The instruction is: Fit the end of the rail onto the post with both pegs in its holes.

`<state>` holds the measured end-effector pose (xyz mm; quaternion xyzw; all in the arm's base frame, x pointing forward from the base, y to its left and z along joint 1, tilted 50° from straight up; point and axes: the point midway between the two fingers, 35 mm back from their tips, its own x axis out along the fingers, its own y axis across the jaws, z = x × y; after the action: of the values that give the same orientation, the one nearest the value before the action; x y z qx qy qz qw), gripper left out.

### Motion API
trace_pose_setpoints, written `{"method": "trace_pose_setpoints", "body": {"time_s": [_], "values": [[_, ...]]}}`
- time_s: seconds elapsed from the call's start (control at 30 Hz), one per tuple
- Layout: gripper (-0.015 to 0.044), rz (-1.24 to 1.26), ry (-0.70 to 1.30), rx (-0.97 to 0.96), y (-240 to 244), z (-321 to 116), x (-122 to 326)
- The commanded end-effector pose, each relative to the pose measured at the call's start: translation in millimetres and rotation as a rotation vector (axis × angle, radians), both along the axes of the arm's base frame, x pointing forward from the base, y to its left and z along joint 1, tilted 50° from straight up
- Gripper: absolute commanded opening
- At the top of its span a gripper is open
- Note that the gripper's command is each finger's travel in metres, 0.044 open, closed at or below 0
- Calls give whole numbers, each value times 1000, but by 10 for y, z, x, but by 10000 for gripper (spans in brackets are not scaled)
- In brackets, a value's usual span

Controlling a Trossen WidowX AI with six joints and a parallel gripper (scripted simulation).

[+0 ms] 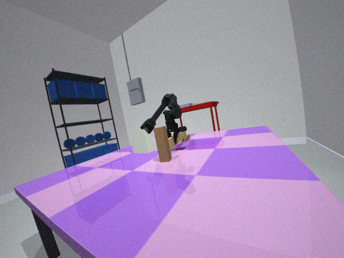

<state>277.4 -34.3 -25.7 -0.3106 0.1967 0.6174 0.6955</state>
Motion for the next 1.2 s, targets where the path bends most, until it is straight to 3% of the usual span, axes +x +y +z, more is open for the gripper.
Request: {"method": "trace_pose_setpoints", "body": {"time_s": [0.0,1.17], "values": [[0,-6,-1,7,6,4,4],[0,-6,-1,6,-83,-42,21]]}}
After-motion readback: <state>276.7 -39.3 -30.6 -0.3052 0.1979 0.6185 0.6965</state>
